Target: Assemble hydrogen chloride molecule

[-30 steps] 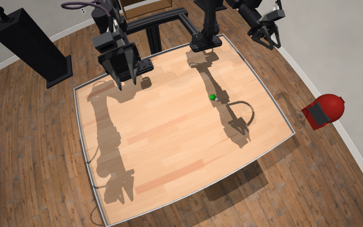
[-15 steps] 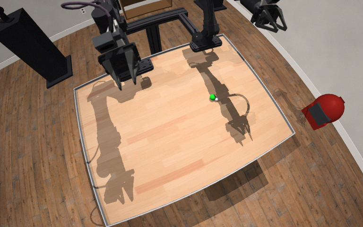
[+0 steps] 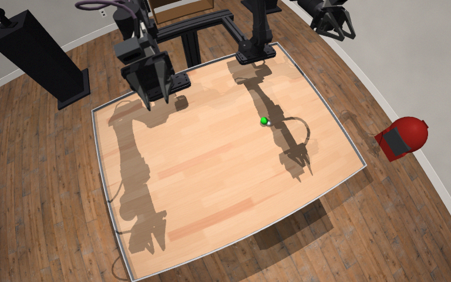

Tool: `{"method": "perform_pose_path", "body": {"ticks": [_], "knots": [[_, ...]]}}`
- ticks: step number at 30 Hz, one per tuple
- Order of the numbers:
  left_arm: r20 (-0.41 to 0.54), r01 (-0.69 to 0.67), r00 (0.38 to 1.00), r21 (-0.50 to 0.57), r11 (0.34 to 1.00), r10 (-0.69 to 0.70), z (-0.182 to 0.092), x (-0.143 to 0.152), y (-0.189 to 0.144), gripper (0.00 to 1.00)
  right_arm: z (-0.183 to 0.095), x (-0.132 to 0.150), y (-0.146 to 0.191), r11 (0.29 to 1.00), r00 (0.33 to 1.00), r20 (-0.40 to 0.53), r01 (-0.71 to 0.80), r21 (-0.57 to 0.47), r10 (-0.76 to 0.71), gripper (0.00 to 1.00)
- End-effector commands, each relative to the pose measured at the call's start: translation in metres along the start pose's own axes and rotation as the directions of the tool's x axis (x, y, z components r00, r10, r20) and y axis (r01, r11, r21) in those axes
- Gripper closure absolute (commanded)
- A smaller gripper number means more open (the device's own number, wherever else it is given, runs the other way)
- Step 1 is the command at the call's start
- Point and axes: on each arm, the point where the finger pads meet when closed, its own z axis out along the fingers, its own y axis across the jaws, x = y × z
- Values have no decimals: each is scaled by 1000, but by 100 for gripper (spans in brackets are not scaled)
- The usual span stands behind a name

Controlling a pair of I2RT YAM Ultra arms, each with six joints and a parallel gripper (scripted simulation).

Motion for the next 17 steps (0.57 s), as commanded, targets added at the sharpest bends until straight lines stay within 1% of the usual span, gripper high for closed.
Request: {"method": "perform_pose_path", "body": {"ticks": [1, 2, 3, 4, 7, 10, 14, 17], "knots": [[-42, 10, 999, -1, 1000, -10, 6, 15, -3, 52, -2, -22, -1, 1000, 999, 52, -4, 2, 4, 64], [-42, 10, 999, -1, 1000, -10, 6, 15, -3, 52, -2, -22, -1, 1000, 999, 52, -4, 2, 4, 64], [-26, 11, 1000, -7, 1000, -11, 4, 9, -1, 52, -3, -20, 0, 1000, 999, 48, -2, -1, 2, 64], [-8, 11, 1000, -13, 1000, -11, 2, 2, 1, 52, -5, -27, -2, 1000, 998, 65, -3, 4, 3, 64], [47, 11, 999, -14, 1000, -11, -5, -18, 2, 52, -11, -34, -3, 1000, 996, 84, -3, 7, 2, 64], [88, 7, 996, -14, 1000, -6, -12, -34, 2, 52, -12, -34, -4, 1000, 996, 86, -2, 9, 1, 64], [91, 2, 996, -6, 1000, -2, -13, -36, 0, 52, -12, -34, -2, 1000, 996, 85, -1, 3, 1, 64], [75, 1, 997, -4, 1000, 0, -11, -30, 0, 52, -12, -33, -2, 1000, 996, 84, -1, 2, 1, 64]]}}
